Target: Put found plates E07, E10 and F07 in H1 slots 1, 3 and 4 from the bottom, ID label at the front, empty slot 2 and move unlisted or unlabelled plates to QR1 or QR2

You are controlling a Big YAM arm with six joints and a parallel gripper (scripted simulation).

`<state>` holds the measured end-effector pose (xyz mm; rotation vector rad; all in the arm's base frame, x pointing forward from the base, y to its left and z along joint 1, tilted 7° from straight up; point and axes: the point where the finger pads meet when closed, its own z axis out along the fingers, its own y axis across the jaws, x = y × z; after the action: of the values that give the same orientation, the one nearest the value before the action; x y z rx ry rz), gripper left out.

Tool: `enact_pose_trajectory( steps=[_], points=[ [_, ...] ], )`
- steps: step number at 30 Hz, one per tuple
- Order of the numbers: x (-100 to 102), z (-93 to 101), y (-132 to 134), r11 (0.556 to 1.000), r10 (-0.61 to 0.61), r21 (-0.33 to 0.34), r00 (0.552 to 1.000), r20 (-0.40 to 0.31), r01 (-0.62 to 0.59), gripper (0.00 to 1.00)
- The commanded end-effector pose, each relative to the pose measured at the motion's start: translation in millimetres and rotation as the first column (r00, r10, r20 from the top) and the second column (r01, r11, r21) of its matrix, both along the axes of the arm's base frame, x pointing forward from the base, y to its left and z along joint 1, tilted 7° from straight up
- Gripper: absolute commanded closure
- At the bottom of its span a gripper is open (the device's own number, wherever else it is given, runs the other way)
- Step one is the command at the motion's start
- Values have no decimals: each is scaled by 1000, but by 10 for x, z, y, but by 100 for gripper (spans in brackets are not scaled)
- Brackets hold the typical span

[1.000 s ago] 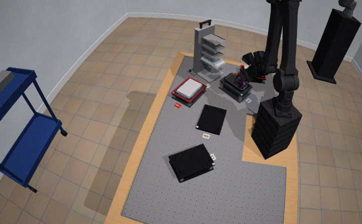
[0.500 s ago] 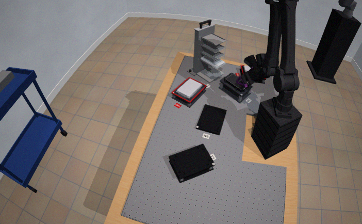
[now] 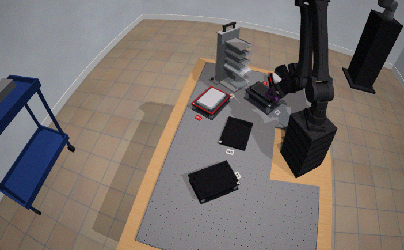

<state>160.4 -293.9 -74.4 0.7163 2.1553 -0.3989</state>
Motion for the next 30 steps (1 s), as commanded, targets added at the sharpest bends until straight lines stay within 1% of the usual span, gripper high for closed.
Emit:
enact_pose_trajectory(
  steps=[1, 6, 10, 30],
  points=[
    [-65, -10, 50, 1000, 0, -13, 1000, -5, 0, 0],
    [-108, -51, 92, 1000, 0, -11, 1000, -6, 0, 0],
    [-47, -76, 6, 999, 13, -31, 1000, -2, -13, 0],
    [-83, -249, -9, 1000, 2, -29, 1000, -2, -2, 0]
  ],
)
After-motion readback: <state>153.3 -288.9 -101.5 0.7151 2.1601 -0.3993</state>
